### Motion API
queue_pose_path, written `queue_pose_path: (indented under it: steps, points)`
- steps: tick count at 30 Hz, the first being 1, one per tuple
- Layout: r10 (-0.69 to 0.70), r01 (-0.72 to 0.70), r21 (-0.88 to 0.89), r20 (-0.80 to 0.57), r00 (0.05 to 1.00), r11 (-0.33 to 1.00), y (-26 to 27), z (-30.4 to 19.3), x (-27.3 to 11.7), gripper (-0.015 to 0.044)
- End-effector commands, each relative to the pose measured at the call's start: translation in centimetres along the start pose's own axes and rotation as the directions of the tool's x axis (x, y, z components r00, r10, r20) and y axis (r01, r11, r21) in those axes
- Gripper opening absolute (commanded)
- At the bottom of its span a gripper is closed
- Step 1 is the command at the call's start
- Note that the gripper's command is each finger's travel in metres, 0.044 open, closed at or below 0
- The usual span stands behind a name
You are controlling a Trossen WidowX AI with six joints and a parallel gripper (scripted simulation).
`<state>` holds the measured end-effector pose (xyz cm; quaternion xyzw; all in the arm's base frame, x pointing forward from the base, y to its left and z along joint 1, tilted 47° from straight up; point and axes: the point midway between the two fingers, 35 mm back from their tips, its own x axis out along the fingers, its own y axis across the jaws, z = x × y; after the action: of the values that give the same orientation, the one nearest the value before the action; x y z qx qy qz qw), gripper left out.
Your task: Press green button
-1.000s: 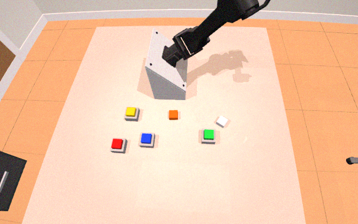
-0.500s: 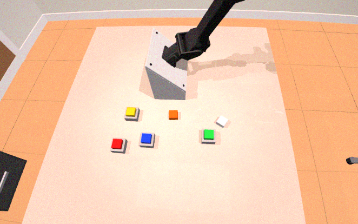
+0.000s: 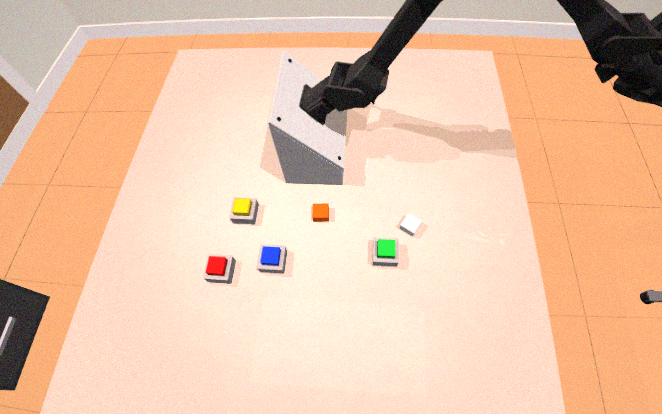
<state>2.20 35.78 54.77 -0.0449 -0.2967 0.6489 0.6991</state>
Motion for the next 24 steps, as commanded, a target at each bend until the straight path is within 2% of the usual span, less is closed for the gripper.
queue_pose_path:
  steps: [1, 6, 12, 18, 24]
  points:
    - [0.025, -0.019, 0.030, -0.211, 0.977, 0.999, -1.4, -7.6, -0.1, 0.0400]
    - [0.043, -0.001, 0.099, -0.429, 0.902, 0.995, -3.5, -15.6, -2.1, 0.0400]
    - [0.078, 0.091, 0.223, -0.648, 0.758, 0.971, -6.0, -24.1, -6.9, 0.0400]
    - [0.145, 0.271, 0.360, -0.799, 0.583, 0.893, -8.0, -31.1, -14.0, 0.0400]
    - [0.253, 0.524, 0.467, -0.867, 0.429, 0.712, -8.7, -35.7, -22.6, 0.0400]
